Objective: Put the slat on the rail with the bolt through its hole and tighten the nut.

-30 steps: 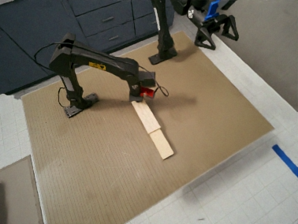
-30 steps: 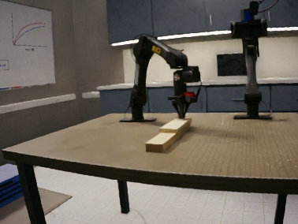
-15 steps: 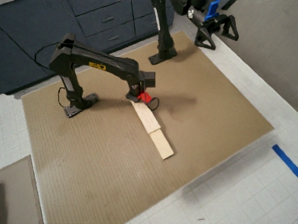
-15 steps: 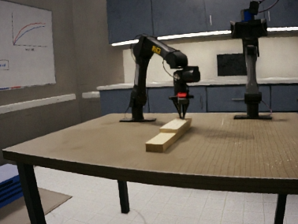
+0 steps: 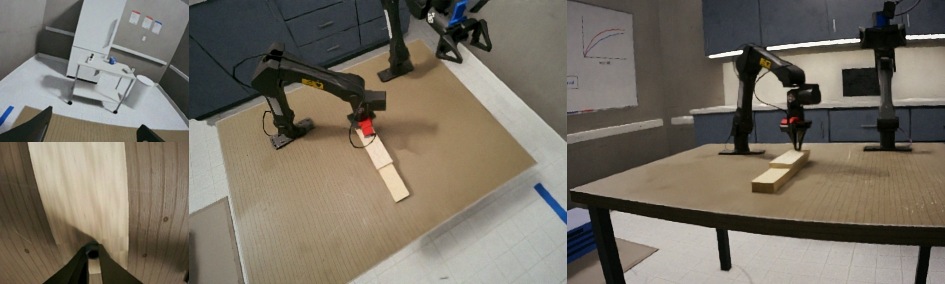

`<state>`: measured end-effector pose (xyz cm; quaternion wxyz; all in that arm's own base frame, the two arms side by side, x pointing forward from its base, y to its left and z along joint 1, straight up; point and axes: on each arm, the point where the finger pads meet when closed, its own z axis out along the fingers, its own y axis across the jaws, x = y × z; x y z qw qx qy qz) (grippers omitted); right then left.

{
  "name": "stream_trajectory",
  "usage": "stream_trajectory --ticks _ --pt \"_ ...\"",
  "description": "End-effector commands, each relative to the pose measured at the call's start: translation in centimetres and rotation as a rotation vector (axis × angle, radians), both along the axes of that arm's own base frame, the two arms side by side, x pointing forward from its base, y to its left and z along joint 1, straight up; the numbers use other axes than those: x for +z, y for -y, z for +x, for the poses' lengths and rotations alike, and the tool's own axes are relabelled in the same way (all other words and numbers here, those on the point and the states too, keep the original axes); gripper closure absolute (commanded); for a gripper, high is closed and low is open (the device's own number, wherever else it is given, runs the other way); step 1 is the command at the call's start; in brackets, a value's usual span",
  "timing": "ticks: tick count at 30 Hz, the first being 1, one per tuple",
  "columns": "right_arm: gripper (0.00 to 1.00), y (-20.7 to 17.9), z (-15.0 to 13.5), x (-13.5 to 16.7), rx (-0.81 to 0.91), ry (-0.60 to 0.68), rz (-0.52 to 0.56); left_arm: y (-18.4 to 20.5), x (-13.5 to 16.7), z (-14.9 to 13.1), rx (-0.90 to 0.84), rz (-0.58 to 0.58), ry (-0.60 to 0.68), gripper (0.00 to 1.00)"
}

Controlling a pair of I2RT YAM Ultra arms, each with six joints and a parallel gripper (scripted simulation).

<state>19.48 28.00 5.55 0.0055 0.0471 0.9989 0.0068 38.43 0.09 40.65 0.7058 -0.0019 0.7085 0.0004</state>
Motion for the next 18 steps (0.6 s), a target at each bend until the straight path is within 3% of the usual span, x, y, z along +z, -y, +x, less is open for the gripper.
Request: stream_trajectory --ticks 1,18 --pt "0.88 -0.32 0.14 0.42 -0.22 -0.013 -0.005 0.0 0.46 -0.1 0.0 0.0 0.012 0.0" --pt "0.88 -0.29 0.19 0.4 -0.816 -0.021 -0.006 0.0 0.46 -0.1 0.0 0.0 0.012 0.0"
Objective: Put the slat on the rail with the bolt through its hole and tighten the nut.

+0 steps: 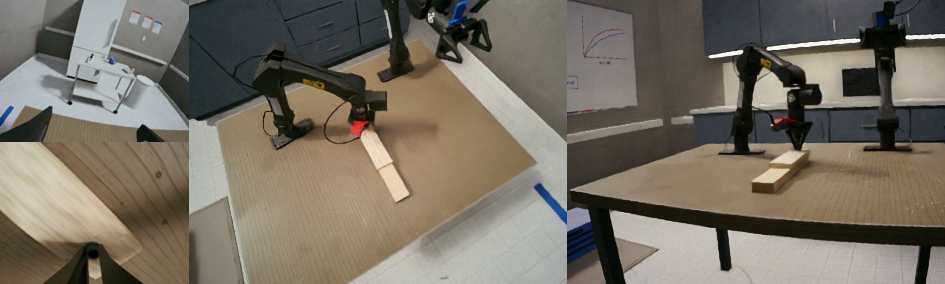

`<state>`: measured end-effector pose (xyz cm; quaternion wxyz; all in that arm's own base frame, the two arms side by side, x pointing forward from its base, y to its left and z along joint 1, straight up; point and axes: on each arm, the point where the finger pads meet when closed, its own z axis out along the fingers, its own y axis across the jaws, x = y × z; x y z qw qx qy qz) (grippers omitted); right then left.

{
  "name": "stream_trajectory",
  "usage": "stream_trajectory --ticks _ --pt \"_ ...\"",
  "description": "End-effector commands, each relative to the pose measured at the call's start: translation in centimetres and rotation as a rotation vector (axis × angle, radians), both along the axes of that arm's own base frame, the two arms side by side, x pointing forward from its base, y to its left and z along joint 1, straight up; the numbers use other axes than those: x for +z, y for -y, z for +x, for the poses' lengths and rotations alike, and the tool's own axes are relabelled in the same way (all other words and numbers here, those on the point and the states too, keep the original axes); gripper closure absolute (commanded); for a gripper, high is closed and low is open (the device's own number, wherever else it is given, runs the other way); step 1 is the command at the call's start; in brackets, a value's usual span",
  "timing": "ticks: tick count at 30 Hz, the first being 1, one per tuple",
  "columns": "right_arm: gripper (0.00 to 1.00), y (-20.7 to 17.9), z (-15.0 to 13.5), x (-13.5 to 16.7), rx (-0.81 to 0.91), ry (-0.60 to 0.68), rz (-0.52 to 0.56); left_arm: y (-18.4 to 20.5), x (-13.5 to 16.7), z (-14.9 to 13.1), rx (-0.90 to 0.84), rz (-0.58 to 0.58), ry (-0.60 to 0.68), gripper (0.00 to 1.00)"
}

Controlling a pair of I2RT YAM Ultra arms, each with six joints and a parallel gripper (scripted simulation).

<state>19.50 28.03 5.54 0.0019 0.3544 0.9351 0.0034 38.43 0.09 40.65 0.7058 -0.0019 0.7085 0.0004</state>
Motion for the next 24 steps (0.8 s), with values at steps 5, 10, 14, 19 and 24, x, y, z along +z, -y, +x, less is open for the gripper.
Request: stream_trajectory --ticks 5,10,14,19,24 --pt "0.88 -0.26 0.17 0.42 -0.245 -0.011 -0.002 0.0 0.46 -0.1 0.0 0.0 0.012 0.0" --pt "0.88 -0.26 0.17 0.42 -0.245 -0.011 -0.002 0.0 0.46 -0.1 0.0 0.0 0.012 0.0" --pt "0.88 -0.26 0.17 0.42 -0.245 -0.011 -0.002 0.0 0.46 -0.1 0.0 0.0 0.012 0.0" --pt "0.88 -0.26 0.17 0.42 -0.245 -0.011 -0.002 0.0 0.46 -0.1 0.0 0.0 0.012 0.0" --pt "0.88 -0.26 0.17 0.42 -0.242 -0.011 -0.002 0.0 0.46 -0.1 0.0 0.0 0.012 0.0"
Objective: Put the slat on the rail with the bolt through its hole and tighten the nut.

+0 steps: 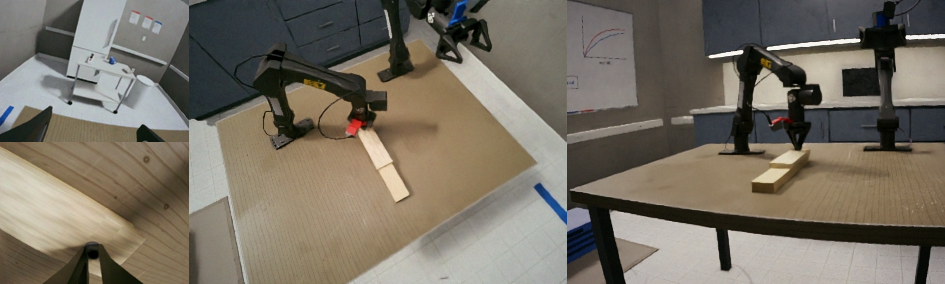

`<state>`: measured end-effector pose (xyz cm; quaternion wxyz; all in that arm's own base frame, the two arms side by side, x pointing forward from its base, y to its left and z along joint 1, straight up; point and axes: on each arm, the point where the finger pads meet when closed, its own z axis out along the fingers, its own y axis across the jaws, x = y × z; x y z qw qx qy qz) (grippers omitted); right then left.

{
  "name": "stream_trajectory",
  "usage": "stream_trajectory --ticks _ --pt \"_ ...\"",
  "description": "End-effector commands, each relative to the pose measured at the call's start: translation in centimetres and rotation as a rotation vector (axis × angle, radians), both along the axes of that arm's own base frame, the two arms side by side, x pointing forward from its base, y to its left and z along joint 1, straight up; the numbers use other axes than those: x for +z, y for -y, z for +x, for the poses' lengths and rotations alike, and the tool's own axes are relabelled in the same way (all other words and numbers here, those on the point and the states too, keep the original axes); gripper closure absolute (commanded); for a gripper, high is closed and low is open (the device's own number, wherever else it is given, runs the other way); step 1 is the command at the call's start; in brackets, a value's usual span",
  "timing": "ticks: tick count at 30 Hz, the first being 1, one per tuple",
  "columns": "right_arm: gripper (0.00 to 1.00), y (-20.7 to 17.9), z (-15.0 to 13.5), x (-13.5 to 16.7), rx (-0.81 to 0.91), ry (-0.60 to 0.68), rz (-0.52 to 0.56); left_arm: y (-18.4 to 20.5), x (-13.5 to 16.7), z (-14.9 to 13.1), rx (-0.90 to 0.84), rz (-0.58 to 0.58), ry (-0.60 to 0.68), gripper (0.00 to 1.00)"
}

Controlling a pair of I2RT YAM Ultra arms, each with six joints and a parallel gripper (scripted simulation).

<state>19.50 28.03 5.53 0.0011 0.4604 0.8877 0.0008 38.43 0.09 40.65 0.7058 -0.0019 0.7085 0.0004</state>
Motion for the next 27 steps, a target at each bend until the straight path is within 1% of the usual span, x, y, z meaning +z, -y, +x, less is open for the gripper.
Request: stream_trajectory --ticks 1,8,10,23,25,27 --pt "0.88 -0.26 0.17 0.42 -0.01 -0.007 0.002 0.0 0.46 -0.1 0.0 0.0 0.012 0.0" --pt "0.88 -0.25 0.17 0.41 -0.009 -0.006 0.002 0.0 0.46 -0.1 0.0 0.0 0.012 0.0" --pt "0.66 -0.16 0.11 0.32 0.0 0.006 0.009 0.0 0.46 -0.1 0.0 0.0 0.012 0.0" --pt "0.66 -0.16 0.11 0.32 0.0 0.006 0.009 0.0 0.46 -0.1 0.0 0.0 0.012 0.0" --pt "0.66 -0.15 0.1 0.37 0.063 0.006 0.009 0.0 0.46 -0.1 0.0 0.0 0.012 0.0" --pt "0.66 -0.14 0.1 0.51 0.215 0.006 0.007 0.0 0.46 -0.1 0.0 0.0 0.012 0.0"
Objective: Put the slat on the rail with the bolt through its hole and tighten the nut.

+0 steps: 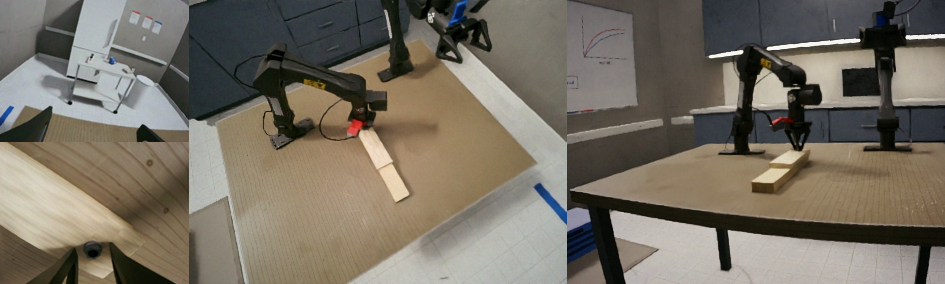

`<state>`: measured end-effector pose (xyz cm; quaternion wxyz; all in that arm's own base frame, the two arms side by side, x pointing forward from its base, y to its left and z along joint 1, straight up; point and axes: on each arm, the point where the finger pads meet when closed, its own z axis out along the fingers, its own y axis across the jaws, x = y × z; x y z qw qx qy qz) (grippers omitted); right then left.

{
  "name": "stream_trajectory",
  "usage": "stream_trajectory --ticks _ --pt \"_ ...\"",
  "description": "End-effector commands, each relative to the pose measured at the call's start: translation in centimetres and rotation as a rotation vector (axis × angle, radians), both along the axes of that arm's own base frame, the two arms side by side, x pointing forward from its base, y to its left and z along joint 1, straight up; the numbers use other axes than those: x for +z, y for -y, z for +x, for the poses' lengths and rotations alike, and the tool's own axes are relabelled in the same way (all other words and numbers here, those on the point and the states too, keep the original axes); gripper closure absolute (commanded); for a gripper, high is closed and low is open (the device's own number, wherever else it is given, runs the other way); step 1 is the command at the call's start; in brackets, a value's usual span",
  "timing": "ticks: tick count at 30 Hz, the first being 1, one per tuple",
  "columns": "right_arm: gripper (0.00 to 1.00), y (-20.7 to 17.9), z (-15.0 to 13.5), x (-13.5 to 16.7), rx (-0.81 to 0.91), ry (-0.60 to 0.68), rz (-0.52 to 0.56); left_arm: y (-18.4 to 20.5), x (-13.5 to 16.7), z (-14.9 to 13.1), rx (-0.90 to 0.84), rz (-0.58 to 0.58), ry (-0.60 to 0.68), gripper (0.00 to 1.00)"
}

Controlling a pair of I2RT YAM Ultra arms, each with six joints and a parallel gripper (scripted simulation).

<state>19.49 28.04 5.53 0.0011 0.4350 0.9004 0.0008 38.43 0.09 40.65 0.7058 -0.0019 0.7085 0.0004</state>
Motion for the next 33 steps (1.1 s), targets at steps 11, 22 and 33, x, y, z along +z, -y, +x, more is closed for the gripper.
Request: stream_trajectory --ticks 11,22,33 --pt "0.66 -0.18 0.16 0.91 0.705 0.01 0.006 0.0 0.46 -0.1 0.0 0.0 0.012 0.0" --pt "0.66 -0.18 0.18 1.1 1.212 0.014 0.003 0.0 0.46 -0.1 0.0 0.0 0.012 0.0" --pt "0.66 -0.19 0.19 1.26 1.694 0.014 -0.001 0.0 0.46 -0.1 0.0 0.0 0.012 0.0"
